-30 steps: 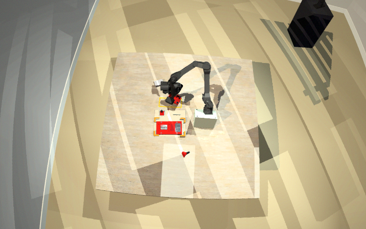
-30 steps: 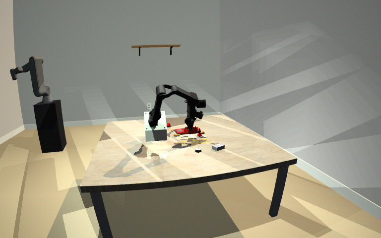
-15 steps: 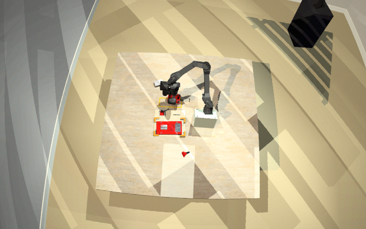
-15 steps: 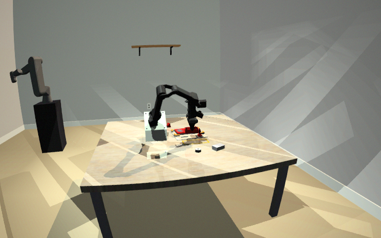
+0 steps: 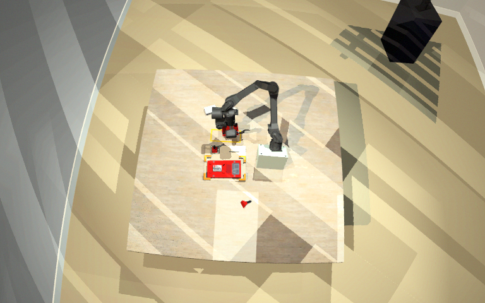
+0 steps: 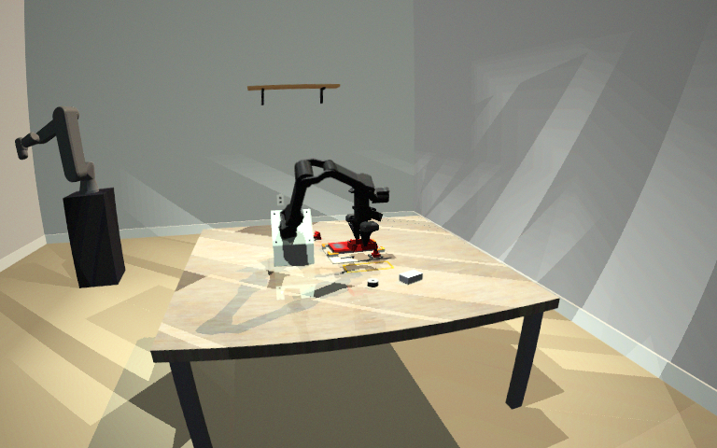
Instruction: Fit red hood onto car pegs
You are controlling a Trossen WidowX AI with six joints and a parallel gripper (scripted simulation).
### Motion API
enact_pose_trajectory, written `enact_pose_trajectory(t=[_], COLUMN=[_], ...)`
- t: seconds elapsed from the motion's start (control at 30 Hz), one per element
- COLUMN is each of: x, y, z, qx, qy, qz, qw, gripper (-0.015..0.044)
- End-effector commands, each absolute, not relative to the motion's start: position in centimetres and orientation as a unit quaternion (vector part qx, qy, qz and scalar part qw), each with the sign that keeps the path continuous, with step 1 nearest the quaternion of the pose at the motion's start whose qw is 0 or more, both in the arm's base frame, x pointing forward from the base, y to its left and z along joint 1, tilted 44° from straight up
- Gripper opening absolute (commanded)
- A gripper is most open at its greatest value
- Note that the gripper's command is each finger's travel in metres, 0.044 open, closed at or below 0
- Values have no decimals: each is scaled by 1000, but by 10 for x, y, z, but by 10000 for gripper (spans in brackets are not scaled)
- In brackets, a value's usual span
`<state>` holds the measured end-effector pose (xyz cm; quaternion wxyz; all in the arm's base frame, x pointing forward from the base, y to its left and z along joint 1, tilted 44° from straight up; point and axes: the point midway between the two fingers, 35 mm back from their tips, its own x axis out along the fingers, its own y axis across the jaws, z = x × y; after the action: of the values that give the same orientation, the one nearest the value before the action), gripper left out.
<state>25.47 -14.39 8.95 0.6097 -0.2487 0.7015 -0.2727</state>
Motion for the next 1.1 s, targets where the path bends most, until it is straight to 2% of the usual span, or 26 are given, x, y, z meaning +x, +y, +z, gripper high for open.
enact_pose_trajectory(t=[0.0, 0.8, 1.07], x=[256, 245, 245], y=[-144, -199, -199], z=[91, 35, 37], qx=[-262, -263, -260], qy=[706, 705, 706], qz=[-261, -262, -266], qw=[605, 604, 603], gripper=[0, 0, 210])
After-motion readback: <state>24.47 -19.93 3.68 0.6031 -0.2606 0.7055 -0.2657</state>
